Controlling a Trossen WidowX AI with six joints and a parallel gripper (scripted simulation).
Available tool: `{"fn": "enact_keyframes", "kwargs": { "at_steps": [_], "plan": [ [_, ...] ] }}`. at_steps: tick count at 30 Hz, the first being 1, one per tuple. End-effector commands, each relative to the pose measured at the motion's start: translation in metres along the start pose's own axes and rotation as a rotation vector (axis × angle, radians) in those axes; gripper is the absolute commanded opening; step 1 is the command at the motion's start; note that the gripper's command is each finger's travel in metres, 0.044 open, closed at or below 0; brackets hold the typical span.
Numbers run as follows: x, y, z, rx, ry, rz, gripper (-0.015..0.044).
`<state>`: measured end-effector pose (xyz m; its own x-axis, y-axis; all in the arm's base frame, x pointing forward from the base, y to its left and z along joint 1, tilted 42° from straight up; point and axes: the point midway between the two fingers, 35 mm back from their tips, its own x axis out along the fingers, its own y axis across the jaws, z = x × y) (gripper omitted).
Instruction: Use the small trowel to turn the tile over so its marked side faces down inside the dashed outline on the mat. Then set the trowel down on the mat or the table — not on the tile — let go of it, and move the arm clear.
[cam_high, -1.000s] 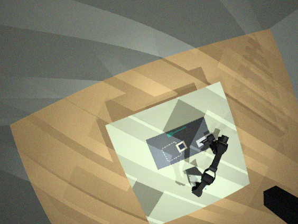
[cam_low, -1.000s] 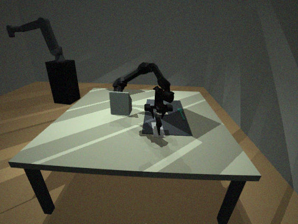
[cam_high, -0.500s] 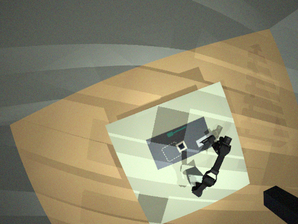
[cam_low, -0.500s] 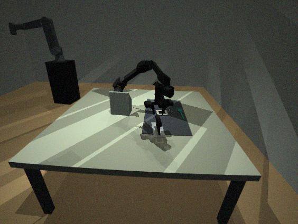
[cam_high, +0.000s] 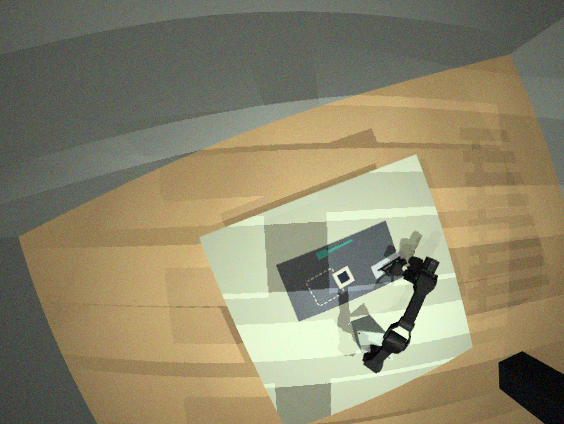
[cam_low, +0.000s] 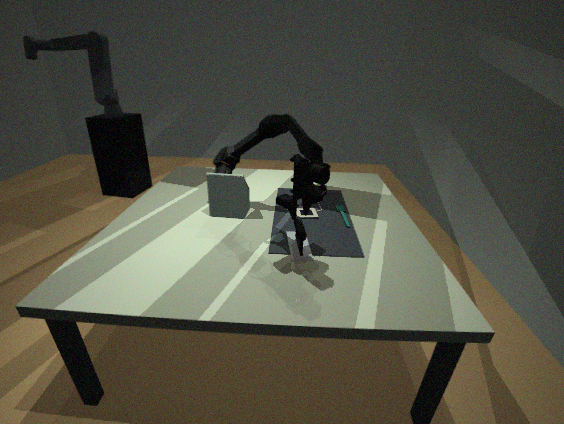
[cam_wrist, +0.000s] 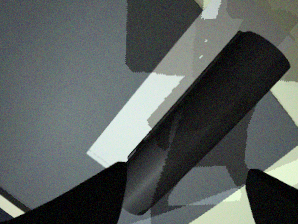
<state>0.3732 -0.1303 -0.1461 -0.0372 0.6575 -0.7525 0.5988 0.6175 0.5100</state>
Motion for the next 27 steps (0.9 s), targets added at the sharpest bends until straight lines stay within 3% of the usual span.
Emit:
{"fn": "enact_keyframes", "kwargs": {
  "at_steps": [1,27],
  "plan": [
    [0.0002,-0.0011,-0.0001,-0.126,0.003,-0.005,0.027],
    [0.0004,-0.0026,0.0028,-1.027,0.005,-0.004,0.027]
  ]
}}
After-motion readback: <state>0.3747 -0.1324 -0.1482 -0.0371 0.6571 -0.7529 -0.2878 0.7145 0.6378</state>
